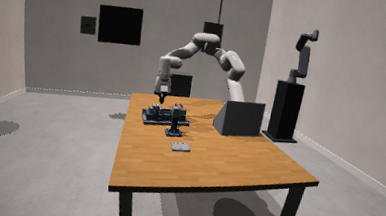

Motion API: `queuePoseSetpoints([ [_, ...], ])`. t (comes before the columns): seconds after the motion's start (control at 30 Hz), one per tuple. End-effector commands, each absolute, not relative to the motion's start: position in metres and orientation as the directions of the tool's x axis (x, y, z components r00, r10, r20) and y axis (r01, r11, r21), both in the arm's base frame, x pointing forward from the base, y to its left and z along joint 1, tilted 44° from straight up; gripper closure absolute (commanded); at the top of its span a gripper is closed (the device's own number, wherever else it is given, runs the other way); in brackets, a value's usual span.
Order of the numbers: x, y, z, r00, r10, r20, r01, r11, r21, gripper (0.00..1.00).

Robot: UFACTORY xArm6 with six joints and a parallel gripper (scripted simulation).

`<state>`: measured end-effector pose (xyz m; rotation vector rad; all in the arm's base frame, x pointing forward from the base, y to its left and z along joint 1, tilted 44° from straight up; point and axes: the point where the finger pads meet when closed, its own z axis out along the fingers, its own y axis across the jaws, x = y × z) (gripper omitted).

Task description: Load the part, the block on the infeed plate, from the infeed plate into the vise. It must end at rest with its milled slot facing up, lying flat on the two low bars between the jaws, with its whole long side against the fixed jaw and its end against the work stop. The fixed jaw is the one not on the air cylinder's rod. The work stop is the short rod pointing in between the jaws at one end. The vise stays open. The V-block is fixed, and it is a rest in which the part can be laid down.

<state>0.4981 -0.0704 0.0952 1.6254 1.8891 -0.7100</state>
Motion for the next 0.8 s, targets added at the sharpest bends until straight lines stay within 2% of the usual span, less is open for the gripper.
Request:
queuePoseSetpoints([
  [0.0, 0.4997, -0.0719, 0.0938, -0.122, 0.704, -0.7, 0.99, 0.134, -0.038, 1.0],
  [0.77, 0.5001, -0.0759, 0.0897, -0.122, 0.704, -0.7, 0.99, 0.134, -0.038, 1.0],
])
